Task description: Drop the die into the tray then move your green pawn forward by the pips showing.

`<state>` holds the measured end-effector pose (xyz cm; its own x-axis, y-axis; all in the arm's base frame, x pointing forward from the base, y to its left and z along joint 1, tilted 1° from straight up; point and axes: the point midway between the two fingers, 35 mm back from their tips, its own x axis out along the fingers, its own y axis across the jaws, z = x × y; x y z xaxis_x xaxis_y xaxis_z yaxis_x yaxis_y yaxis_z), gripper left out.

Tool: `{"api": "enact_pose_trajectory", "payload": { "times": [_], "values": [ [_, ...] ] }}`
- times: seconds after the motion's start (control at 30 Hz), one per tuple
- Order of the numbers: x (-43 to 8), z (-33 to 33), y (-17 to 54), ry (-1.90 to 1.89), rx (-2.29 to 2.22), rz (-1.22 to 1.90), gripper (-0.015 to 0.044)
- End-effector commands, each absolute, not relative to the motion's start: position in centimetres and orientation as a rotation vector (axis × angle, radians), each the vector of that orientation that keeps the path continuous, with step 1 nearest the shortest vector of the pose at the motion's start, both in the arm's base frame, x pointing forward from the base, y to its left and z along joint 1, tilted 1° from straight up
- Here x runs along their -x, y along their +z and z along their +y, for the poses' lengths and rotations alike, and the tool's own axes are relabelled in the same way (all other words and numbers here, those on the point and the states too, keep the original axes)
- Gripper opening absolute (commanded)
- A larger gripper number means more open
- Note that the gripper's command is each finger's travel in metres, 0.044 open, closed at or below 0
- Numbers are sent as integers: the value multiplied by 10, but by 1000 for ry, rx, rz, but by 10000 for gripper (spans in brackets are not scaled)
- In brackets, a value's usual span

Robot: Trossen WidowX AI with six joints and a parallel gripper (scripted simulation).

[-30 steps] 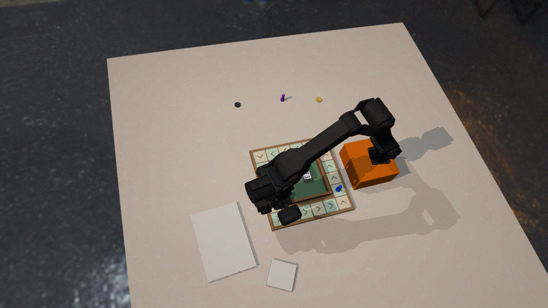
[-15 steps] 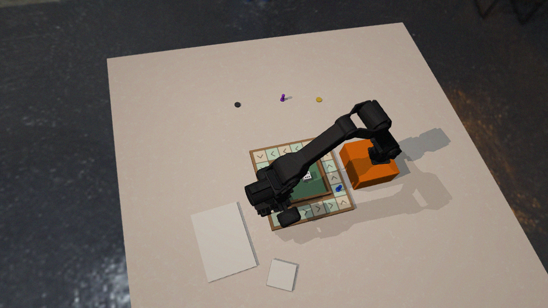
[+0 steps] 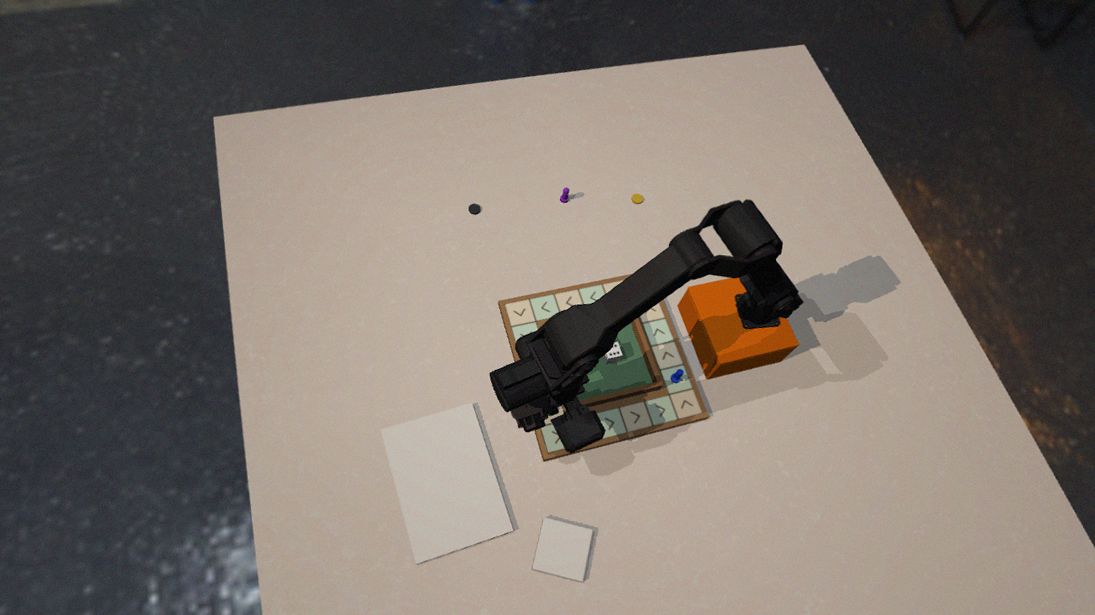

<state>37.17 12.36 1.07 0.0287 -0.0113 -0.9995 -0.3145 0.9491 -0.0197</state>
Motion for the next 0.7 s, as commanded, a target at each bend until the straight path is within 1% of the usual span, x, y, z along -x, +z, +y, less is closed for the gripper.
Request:
{"api": "enact_pose_trajectory", "payload": {
  "times": [0.0,0.1,0.17,0.23,0.43,0.6,0.63,0.67],
  "values": [
    [-376,126,50,234,257,1508,368],
    [-375,126,53,233,257,1509,440],
    [-374,125,54,232,256,1509,440],
    [-361,116,66,223,246,1511,440],
    [-298,80,105,180,205,1520,440],
    [-240,54,122,144,171,1528,440],
    [-273,68,121,168,187,1500,440],
    [-273,68,121,168,187,1500,440]
  ]
}}
